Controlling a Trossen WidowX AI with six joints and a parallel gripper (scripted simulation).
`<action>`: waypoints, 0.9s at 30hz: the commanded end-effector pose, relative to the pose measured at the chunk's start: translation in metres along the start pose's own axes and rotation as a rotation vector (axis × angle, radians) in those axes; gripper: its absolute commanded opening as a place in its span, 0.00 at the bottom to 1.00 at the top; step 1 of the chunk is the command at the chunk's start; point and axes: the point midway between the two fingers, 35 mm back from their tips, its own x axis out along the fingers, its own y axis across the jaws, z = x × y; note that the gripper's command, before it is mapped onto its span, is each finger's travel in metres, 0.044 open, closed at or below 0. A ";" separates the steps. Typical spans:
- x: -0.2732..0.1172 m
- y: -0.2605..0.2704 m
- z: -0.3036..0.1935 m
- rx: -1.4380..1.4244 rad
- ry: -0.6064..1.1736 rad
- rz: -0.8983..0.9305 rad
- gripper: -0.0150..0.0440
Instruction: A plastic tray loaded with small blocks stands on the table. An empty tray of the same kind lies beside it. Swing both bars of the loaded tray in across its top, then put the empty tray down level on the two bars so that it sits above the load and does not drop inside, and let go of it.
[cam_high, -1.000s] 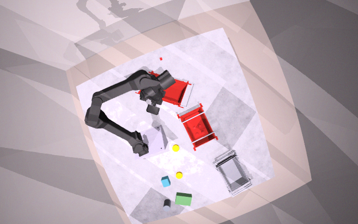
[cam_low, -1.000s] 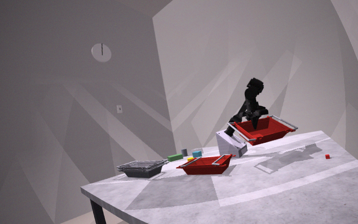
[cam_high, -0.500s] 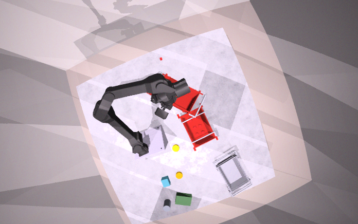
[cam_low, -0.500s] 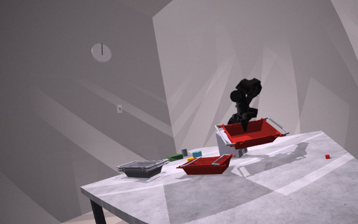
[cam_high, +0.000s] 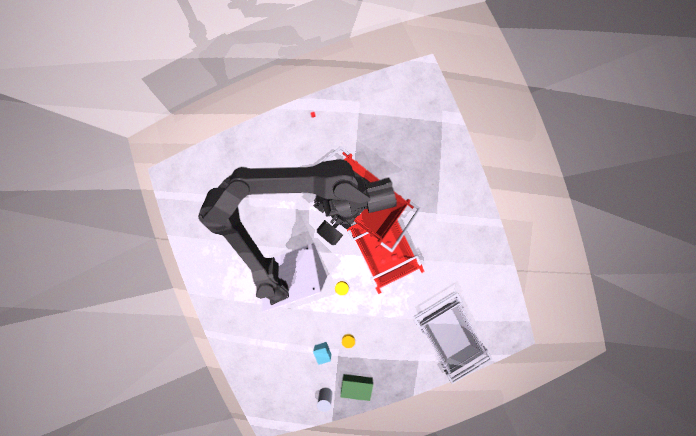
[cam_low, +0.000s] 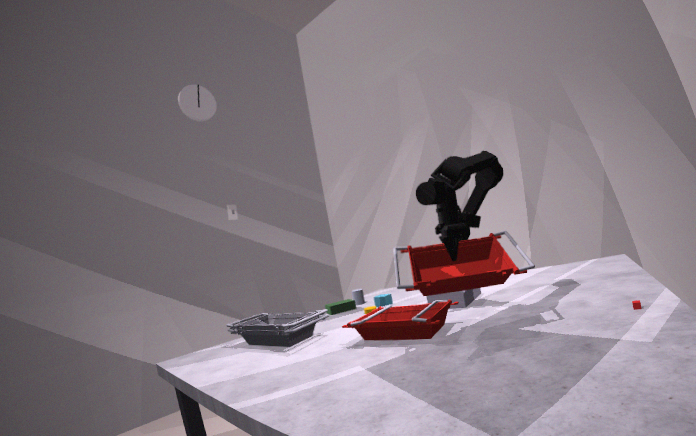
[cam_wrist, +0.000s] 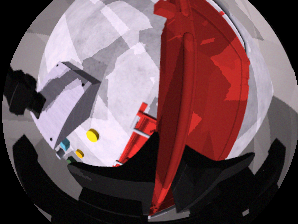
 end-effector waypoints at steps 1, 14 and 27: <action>-0.005 -0.002 -0.017 0.035 0.003 -0.022 0.25; -0.004 0.011 -0.073 0.193 -0.019 -0.029 0.25; -0.001 0.034 -0.127 0.348 -0.052 -0.044 0.25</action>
